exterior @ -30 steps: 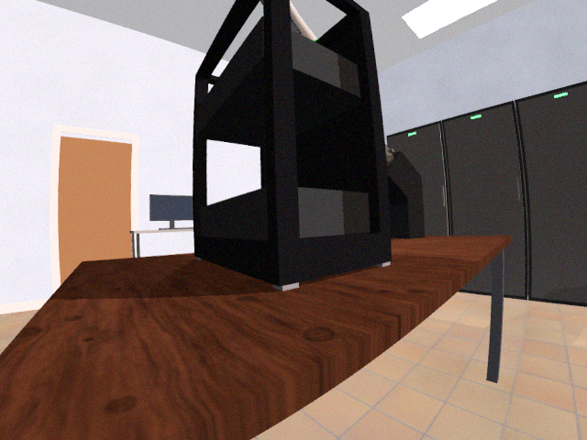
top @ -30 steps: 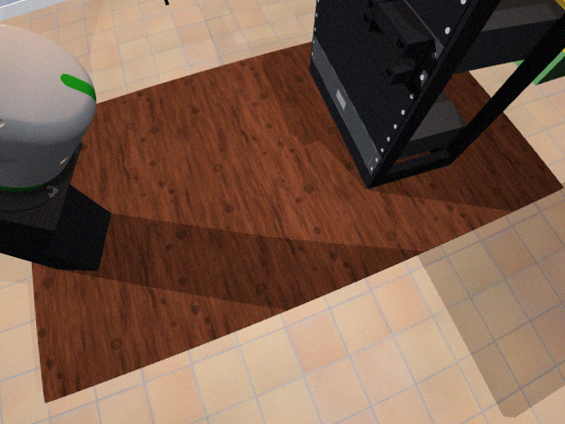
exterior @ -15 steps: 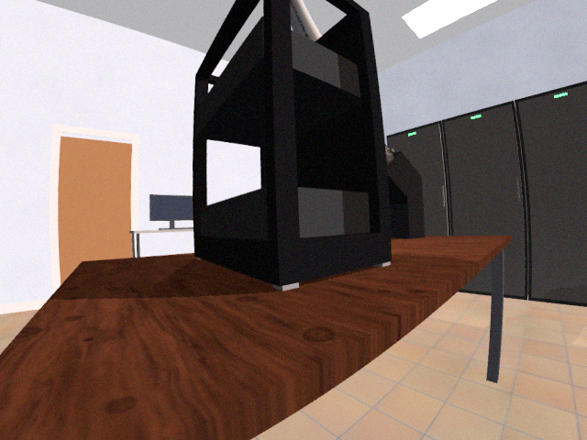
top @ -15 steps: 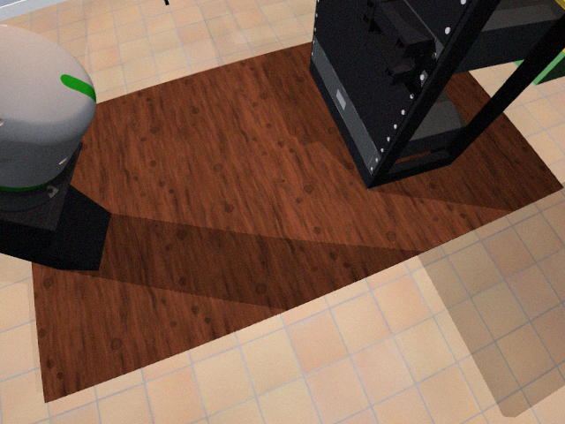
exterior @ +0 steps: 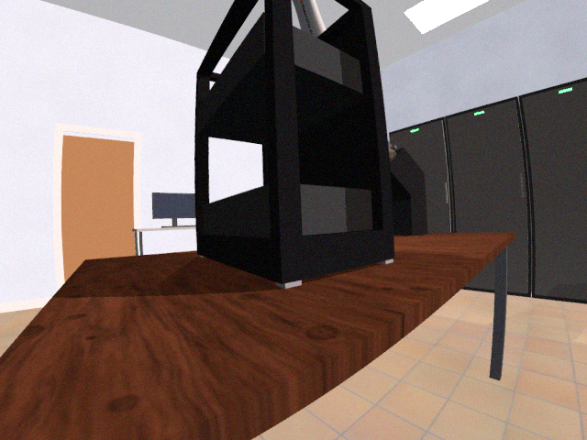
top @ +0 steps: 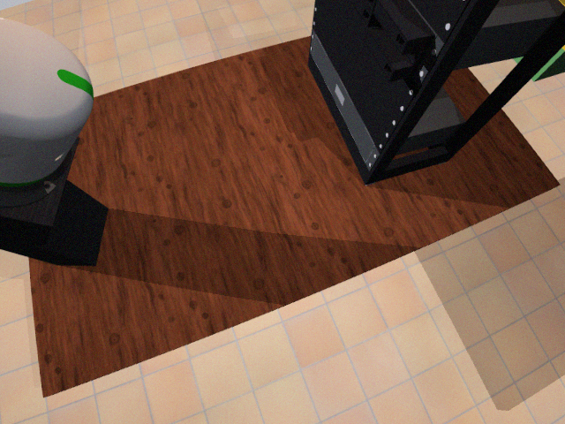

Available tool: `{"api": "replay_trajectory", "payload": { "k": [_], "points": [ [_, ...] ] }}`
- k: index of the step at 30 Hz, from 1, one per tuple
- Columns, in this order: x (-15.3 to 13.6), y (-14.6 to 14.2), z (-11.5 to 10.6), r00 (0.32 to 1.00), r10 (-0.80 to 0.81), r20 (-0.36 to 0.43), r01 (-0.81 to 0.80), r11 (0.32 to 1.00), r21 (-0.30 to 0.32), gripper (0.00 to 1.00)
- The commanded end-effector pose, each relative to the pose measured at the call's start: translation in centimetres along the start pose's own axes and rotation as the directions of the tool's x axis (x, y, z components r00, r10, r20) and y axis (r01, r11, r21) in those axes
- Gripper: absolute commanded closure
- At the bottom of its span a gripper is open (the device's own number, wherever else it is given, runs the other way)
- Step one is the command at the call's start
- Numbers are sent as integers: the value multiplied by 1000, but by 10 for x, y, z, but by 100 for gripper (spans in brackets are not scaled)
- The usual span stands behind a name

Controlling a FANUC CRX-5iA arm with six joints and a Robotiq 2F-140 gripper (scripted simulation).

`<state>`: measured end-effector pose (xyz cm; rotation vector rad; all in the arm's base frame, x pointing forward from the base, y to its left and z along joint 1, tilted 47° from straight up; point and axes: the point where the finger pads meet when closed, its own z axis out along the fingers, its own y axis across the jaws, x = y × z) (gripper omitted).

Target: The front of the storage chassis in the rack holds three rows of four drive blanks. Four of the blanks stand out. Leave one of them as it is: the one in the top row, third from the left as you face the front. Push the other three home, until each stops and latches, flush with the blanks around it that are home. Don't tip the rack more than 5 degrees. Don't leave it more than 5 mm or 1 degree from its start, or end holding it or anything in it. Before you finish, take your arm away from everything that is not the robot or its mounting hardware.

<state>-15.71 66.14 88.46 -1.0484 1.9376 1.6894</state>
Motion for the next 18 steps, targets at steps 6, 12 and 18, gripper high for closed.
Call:
{"api": "replay_trajectory", "payload": {
  "k": [6,12,18],
  "points": [
    [16,-75,43,999,16,-38,-10,988,154,0],
    [31,-136,69,997,32,-66,-12,962,274,0],
    [45,-189,86,995,46,-89,-10,928,373,0]
  ]
}}
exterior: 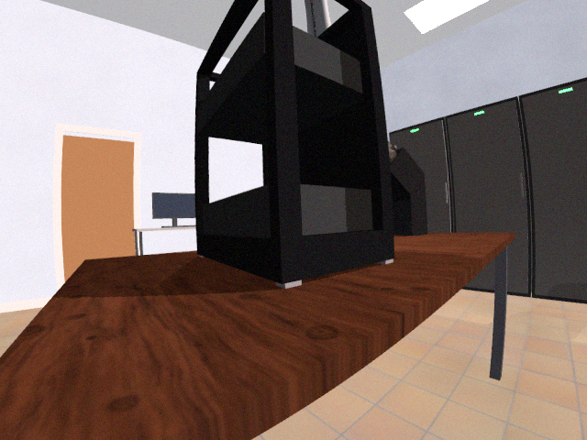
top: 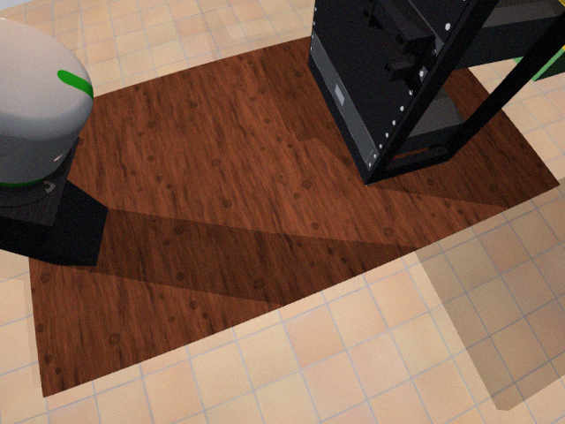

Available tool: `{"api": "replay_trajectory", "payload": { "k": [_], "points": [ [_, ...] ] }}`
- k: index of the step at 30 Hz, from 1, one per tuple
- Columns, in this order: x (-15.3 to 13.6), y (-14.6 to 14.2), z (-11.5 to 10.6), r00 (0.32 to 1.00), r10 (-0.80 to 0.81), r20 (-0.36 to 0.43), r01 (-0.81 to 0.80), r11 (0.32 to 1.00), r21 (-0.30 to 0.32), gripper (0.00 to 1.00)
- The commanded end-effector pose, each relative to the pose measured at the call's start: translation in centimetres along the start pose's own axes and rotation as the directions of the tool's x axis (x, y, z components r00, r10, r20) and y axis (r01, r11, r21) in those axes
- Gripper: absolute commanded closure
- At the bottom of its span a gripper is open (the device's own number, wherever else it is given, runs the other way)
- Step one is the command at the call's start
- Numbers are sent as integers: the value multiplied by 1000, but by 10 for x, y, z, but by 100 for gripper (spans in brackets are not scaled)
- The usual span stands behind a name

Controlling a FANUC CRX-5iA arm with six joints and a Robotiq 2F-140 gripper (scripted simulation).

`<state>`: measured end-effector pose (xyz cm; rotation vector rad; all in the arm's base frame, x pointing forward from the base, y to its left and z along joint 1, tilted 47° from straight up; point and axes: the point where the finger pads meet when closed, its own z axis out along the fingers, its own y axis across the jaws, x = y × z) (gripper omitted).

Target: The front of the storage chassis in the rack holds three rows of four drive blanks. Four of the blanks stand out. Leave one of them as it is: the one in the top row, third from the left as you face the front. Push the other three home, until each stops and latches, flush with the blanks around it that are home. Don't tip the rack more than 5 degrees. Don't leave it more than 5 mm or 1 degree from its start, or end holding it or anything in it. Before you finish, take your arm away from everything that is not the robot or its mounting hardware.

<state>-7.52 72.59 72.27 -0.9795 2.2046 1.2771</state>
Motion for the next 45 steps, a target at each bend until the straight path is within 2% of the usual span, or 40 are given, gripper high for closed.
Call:
{"api": "replay_trajectory", "payload": {
  "k": [1,4,11,16,18,22,33,35,39,45],
  "points": [
    [4,-16,12,1000,2,-10,-1,999,37,0],
    [14,-54,37,999,8,-31,-4,992,124,0],
    [33,-120,72,998,19,-66,-1,965,263,0],
    [48,-170,93,995,28,-90,7,931,366,0],
    [48,-170,93,995,28,-90,7,931,366,0],
    [64,-221,107,993,38,-114,19,887,461,0],
    [102,-336,122,985,62,-163,63,749,660,0],
    [102,-336,122,985,62,-163,63,749,660,0],
    [119,-386,121,980,72,-184,88,673,734,0],
    [140,-447,112,975,83,-208,126,565,815,0]
  ]
}}
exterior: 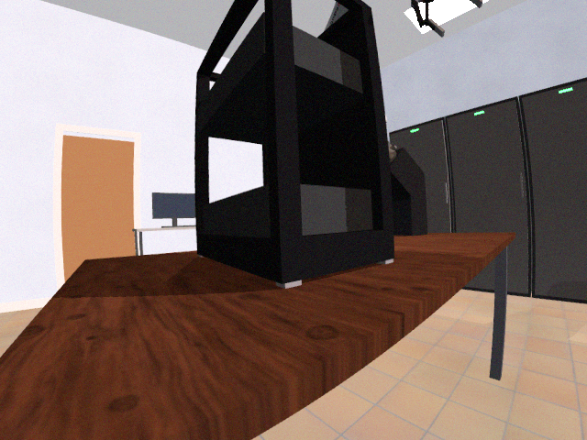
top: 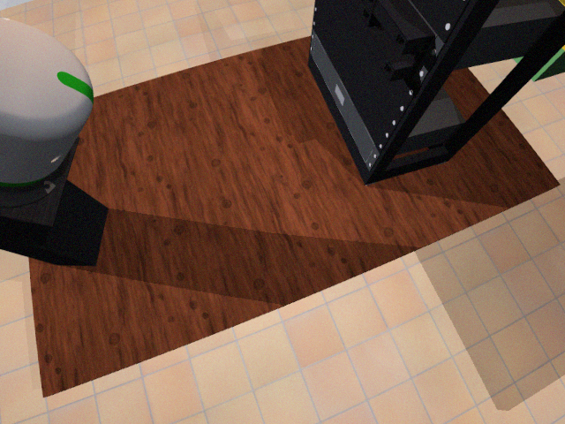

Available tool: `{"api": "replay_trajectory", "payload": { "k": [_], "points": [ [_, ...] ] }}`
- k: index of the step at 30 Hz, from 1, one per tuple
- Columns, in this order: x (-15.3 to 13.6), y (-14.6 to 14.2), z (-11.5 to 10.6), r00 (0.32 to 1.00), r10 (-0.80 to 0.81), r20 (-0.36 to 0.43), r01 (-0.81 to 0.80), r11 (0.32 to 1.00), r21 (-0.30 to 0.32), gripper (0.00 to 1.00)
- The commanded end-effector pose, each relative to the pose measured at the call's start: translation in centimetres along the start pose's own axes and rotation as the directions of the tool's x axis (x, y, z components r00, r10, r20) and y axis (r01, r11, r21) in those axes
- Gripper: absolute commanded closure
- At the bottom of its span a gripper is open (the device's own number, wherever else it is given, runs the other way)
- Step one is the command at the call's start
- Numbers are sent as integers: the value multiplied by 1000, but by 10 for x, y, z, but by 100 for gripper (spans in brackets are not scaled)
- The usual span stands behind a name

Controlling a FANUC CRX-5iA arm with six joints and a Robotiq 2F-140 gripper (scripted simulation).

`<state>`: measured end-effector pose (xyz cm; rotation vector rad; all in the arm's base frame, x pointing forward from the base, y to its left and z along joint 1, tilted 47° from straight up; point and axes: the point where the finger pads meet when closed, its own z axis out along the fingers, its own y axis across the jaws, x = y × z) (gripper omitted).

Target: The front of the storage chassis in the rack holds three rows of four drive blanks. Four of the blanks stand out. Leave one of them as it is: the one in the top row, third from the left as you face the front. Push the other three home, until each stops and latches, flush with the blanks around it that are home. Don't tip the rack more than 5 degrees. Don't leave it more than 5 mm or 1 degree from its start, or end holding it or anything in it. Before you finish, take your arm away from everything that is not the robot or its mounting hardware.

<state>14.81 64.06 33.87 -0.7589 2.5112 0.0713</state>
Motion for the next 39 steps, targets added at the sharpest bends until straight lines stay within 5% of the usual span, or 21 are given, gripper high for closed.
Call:
{"api": "replay_trajectory", "payload": {
  "k": [1,5,7,21,39],
  "points": [
    [12,-29,29,1000,-9,-16,10,996,93,0],
    [25,-62,56,999,-18,-32,23,982,189,0],
    [25,-62,56,999,-18,-32,23,982,189,0],
    [69,-187,124,995,-56,-84,91,855,511,0],
    [106,-319,147,985,-117,-130,175,612,772,0]
  ]
}}
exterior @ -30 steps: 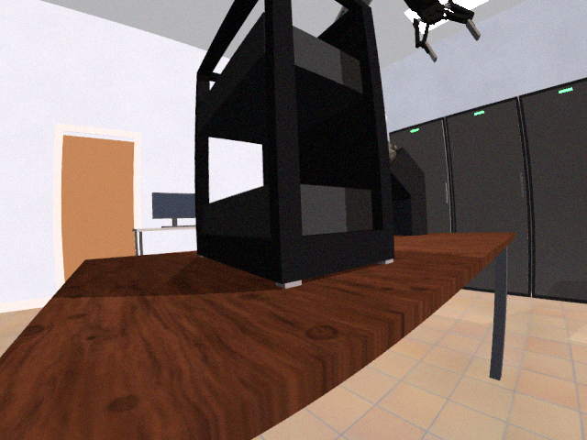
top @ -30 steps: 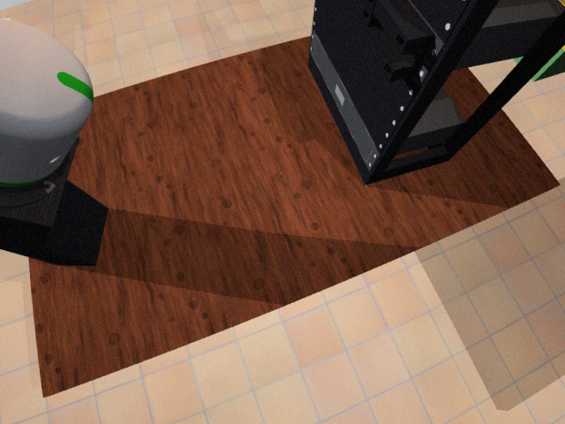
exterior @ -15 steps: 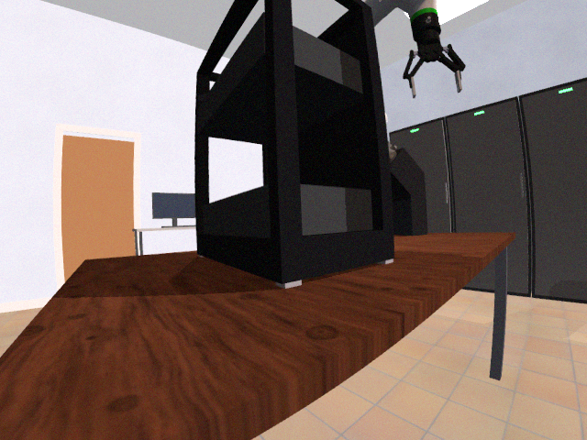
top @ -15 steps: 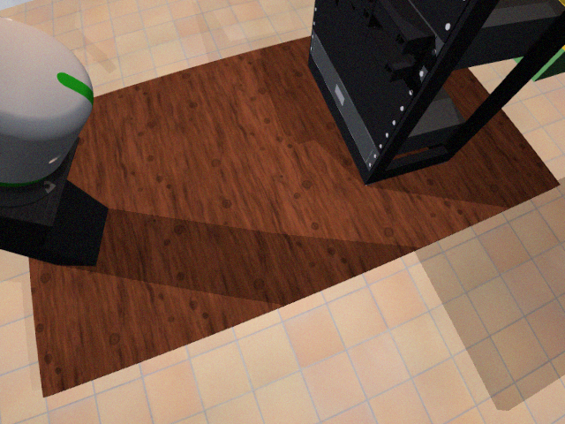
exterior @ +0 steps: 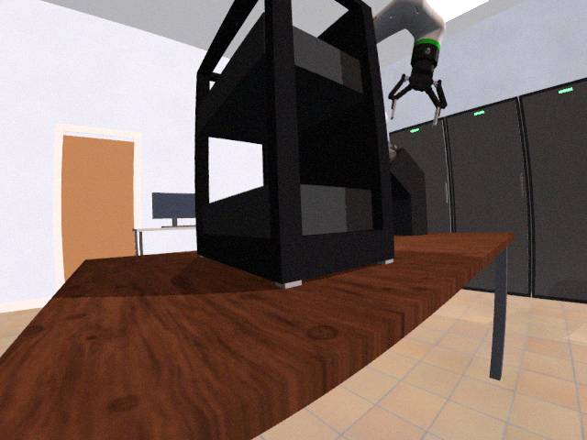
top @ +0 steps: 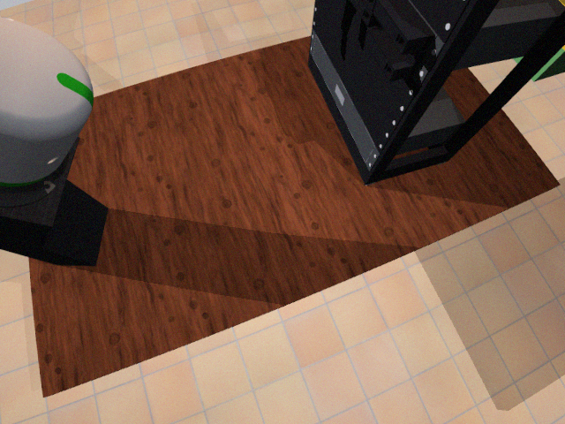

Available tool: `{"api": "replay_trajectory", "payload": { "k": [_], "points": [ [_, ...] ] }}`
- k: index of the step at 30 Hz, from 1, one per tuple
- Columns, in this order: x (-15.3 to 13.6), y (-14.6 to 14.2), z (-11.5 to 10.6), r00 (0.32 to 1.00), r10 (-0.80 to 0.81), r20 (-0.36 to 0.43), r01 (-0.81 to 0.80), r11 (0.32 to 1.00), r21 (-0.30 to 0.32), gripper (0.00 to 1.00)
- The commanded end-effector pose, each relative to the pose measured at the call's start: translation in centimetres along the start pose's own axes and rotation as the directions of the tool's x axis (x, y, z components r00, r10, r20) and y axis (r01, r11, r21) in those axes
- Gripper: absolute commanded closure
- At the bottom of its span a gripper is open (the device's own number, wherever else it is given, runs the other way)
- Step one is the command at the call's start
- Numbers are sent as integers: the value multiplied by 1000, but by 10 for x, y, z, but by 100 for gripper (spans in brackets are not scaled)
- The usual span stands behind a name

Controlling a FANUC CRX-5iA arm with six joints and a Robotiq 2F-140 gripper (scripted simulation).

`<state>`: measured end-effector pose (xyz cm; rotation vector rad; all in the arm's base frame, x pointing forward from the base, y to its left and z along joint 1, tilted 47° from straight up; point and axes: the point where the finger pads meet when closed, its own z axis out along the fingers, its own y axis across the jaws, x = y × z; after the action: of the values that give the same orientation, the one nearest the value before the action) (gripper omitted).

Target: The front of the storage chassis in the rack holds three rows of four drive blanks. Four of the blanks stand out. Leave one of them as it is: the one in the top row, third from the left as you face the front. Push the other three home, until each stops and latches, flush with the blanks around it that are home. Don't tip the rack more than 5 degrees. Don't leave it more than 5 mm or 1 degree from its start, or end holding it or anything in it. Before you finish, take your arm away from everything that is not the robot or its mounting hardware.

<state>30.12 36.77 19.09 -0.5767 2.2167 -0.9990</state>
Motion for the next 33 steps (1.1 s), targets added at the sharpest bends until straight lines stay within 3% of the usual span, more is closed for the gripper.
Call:
{"api": "replay_trajectory", "payload": {
  "k": [1,17,19,33],
  "points": [
    [7,-13,17,1000,-15,5,14,998,62,0],
    [37,-85,81,995,-98,35,80,933,350,0],
    [37,-85,81,995,-98,35,80,933,350,0],
    [52,-147,113,980,-188,70,118,821,559,0]
  ]
}}
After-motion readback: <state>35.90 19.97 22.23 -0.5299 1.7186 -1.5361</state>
